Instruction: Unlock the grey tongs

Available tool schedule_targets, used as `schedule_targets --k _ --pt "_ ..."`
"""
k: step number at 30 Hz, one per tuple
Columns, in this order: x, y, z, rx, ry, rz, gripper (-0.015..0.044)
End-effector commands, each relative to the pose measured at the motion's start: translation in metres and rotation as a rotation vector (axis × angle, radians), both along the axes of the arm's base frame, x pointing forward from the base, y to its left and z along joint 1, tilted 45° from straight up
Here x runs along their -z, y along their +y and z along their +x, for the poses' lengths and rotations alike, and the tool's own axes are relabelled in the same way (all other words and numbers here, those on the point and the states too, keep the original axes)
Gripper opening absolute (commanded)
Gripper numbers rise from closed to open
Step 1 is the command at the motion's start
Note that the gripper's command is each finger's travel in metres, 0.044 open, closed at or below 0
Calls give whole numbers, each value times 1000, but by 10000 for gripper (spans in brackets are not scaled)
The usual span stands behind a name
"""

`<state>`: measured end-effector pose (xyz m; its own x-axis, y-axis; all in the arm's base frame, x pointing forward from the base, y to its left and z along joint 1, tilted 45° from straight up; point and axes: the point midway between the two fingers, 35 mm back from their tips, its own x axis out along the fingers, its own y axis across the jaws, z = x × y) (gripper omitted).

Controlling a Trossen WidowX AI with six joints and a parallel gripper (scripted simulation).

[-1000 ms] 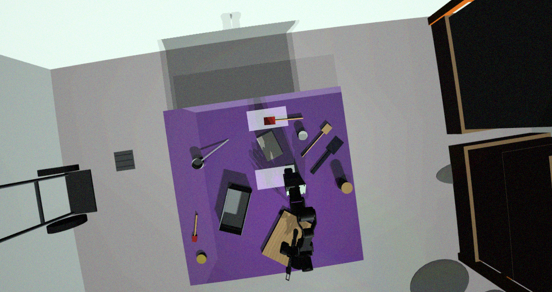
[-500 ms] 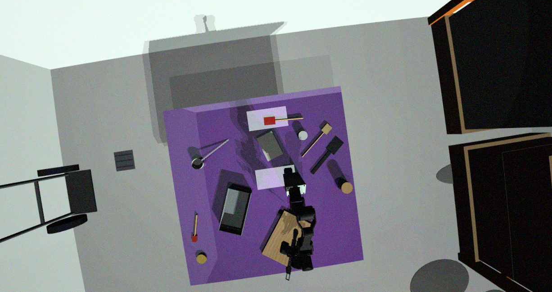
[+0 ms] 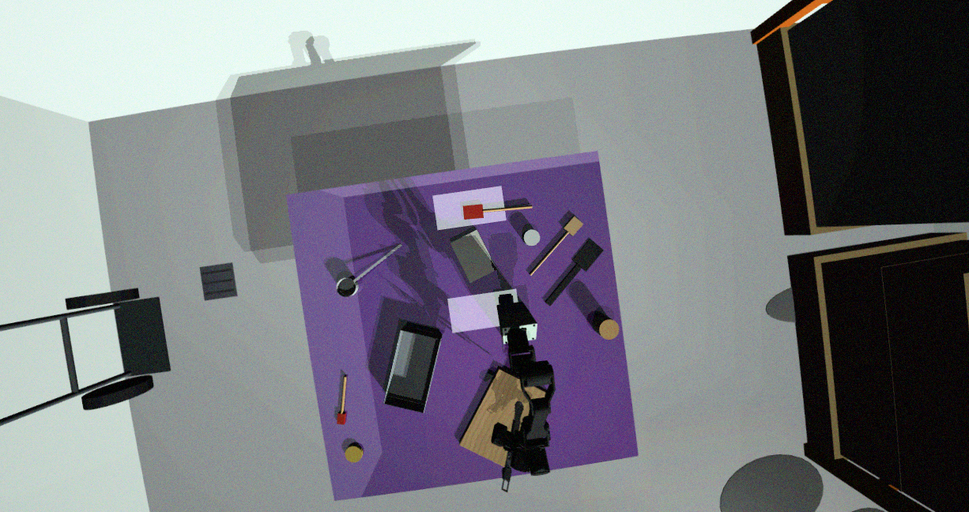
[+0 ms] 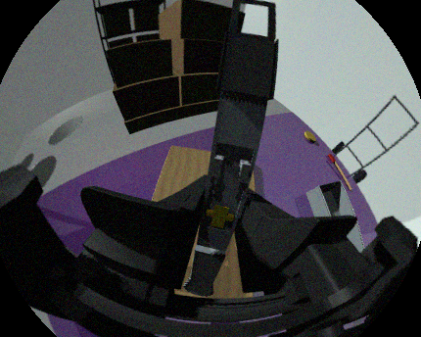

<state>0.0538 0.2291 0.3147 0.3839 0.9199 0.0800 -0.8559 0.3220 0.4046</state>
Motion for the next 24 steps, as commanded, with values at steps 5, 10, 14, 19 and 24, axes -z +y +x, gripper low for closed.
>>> schedule_targets --k 5,10,14,19,24 --pt "-1 0 1 1 4 -1 -150" --pt "-2 7 0 -20 -11 -67 -150" --pt "-2 14 1 -41 -25 -136 -150" --pt "-1 21 2 -68 -31 -220 -150" --pt "0 28 3 -100 -26 -301 -150"
